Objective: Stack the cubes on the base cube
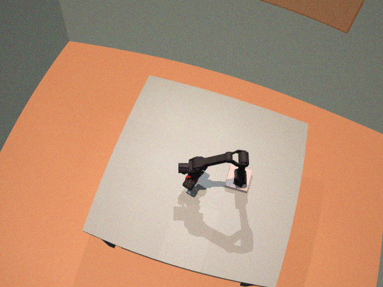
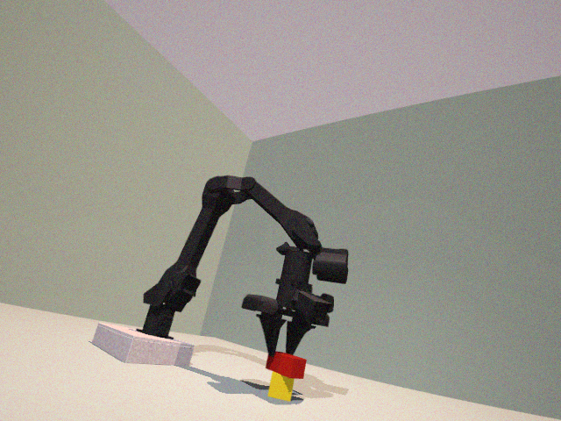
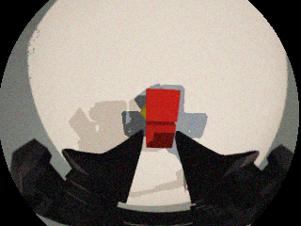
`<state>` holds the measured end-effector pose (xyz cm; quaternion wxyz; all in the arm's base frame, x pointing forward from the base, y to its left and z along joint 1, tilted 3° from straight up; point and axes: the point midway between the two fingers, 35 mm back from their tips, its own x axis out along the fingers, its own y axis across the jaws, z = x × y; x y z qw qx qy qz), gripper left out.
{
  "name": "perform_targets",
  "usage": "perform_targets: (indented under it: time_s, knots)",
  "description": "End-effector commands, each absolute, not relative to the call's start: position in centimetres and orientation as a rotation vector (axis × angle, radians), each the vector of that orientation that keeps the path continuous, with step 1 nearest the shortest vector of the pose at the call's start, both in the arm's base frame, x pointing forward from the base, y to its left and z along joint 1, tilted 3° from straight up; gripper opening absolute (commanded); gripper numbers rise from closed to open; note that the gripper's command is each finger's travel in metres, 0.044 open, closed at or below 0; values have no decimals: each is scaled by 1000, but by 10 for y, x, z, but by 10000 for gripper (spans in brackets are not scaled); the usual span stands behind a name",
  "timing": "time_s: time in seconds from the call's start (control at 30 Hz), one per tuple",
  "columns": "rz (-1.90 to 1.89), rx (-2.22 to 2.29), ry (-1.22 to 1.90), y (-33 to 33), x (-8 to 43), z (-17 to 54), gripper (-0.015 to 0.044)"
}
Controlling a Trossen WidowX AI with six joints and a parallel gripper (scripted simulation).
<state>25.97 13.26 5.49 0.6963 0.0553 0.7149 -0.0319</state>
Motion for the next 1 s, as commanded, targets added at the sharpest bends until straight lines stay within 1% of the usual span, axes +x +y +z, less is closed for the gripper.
perform_targets:
  time_s: [0.0,0.97]
  knots:
    - [-70,124,1592,132,260,63,205]
    - [-70,124,1592,131,261,109,205]
